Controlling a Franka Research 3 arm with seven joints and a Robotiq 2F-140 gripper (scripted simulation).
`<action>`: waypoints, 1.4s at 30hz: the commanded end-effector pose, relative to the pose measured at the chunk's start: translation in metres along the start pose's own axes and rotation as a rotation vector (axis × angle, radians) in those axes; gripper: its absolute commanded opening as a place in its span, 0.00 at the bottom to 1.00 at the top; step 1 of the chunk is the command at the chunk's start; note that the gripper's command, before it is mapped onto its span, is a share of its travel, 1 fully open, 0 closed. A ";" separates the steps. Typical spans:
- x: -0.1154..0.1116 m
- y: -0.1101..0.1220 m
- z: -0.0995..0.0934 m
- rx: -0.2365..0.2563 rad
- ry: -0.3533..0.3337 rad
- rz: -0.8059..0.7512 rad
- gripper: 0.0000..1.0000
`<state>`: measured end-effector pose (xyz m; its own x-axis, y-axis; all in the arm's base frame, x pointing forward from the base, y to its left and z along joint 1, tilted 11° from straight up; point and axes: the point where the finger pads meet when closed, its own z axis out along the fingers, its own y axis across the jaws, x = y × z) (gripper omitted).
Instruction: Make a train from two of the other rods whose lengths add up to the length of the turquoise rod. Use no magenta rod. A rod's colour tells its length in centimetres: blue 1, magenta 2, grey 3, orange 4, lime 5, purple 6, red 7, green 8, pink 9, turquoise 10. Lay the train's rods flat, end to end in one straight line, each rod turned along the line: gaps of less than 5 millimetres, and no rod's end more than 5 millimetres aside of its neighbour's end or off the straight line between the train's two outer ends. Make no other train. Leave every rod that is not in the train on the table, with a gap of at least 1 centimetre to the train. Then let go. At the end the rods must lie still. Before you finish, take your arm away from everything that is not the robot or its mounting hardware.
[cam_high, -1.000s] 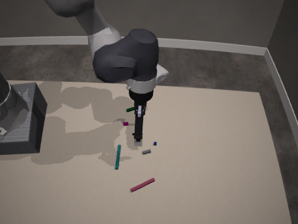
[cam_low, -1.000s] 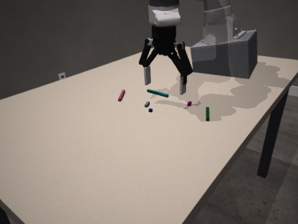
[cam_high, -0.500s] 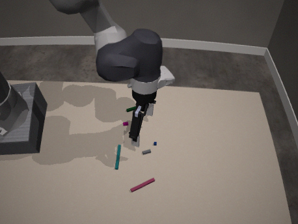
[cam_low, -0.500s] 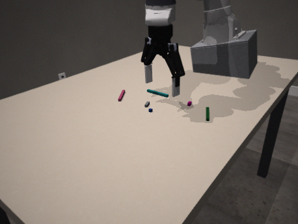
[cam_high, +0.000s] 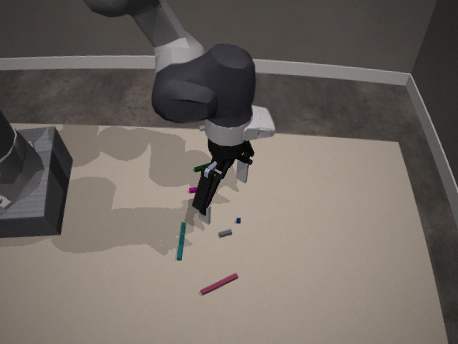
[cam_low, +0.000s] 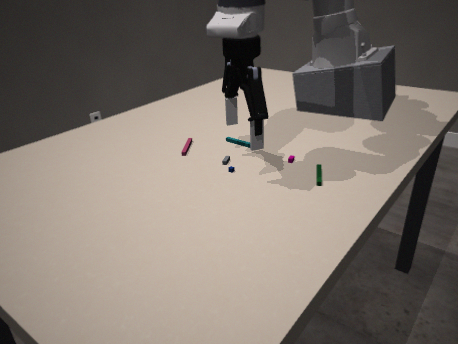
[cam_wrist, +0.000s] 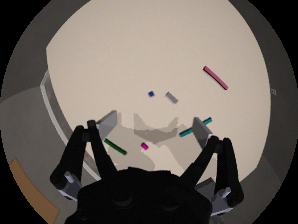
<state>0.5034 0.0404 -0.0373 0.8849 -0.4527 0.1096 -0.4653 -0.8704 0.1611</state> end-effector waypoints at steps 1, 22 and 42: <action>0.002 0.000 -0.001 -0.008 0.002 0.167 1.00; 0.019 -0.005 -0.008 0.005 0.006 0.566 1.00; 0.035 -0.011 -0.016 0.026 0.004 0.943 1.00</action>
<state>0.5384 0.0364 -0.0199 0.2875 -0.9393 0.1871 -0.9564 -0.2922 0.0023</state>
